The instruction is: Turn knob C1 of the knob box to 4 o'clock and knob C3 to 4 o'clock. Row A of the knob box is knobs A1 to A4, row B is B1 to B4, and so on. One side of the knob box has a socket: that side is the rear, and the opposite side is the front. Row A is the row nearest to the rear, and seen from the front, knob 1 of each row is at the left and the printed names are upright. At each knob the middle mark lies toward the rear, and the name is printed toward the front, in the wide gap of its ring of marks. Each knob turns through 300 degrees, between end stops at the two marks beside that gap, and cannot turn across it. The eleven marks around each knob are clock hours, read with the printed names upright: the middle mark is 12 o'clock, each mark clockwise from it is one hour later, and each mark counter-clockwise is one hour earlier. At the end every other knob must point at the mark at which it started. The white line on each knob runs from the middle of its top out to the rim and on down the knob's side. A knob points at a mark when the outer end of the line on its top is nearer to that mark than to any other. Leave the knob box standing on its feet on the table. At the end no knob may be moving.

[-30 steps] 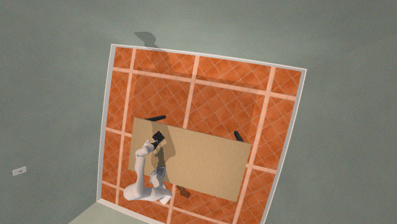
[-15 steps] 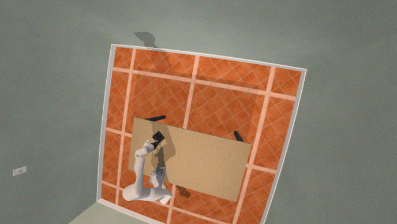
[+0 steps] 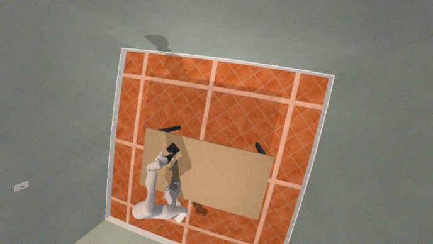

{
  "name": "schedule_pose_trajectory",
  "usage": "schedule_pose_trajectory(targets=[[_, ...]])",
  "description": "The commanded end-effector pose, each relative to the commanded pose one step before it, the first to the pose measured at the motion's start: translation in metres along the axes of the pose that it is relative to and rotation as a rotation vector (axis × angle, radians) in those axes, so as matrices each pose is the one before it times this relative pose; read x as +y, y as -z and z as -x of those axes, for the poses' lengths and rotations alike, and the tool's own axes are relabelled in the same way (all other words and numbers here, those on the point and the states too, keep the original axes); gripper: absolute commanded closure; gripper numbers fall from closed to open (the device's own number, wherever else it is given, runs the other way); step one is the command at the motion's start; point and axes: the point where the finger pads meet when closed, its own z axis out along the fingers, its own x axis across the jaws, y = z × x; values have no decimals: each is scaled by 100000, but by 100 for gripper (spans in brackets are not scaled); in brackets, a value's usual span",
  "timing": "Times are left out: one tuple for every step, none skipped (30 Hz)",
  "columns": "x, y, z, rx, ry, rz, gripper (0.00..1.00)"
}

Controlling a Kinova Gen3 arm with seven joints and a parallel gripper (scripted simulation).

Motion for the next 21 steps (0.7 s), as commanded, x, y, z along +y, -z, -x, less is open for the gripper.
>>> schedule_pose_trajectory(targets=[[-4,1,119,521,-1296,-5,0],[0,0,0,0,0,0,0],[0,0,0,0,0,0,0],[-12,11,-107,705,-1034,104,0],[-1,1,-9,60,-88,8,0],[0,0,0,0,0,0,0],[0,0,0,0,0,0,0],[0,0,0,0,0,0,0],[0,0,0,0,0,0,0],[-13,13,-104,683,-993,88,0],[-1,1,-9,58,-84,7,0],[0,0,0,0,0,0,0],[0,0,0,0,0,0,0],[0,0,0,0,0,0,0],[0,0,0,0,0,0,0],[-14,14,-101,660,-954,74,0],[0,0,0,0,0,0,0],[0,0,0,0,0,0,0],[-1,1,-9,56,-81,6,0],[0,0,0,0,0,0,0],[0,0,0,0,0,0,0]])
